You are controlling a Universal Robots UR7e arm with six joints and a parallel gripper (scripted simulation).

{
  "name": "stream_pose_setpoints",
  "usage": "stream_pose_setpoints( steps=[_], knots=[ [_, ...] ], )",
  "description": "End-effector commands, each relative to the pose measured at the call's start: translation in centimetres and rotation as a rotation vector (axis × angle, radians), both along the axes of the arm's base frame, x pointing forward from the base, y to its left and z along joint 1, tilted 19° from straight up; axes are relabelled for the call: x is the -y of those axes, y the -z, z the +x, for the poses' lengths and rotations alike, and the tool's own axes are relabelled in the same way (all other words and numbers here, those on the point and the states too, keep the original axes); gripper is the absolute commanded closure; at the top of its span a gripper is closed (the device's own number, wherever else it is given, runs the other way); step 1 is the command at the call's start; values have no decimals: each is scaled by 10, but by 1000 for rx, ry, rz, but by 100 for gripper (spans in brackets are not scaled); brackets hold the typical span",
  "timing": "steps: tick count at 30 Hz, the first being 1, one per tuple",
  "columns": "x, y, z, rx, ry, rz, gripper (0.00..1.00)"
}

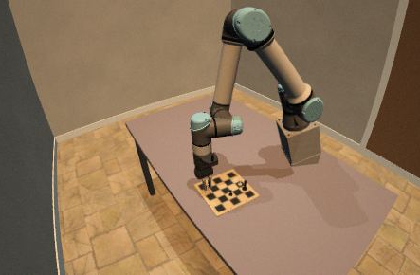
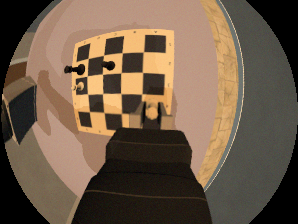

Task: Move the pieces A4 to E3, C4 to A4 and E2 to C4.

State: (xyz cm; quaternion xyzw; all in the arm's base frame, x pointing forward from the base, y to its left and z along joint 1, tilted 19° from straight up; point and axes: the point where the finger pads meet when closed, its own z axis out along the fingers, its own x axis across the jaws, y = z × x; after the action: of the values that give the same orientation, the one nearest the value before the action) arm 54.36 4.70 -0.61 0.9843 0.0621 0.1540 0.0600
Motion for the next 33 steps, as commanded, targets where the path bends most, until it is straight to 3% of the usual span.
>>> stream_pose_setpoints(
  steps=[1, 3, 4, 20, 33],
  knots=[
    [0, -1, 1, 3, -1, -1, 37],
    [0, -1, 1, 3, -1, -1, 37],
    [0, -1, 1, 3, -1, -1, 21],
    [-1, -5, -1, 3, -1, -1, 21],
    [-6, -48, -15, 3, -2, 0, 21]
  ],
)
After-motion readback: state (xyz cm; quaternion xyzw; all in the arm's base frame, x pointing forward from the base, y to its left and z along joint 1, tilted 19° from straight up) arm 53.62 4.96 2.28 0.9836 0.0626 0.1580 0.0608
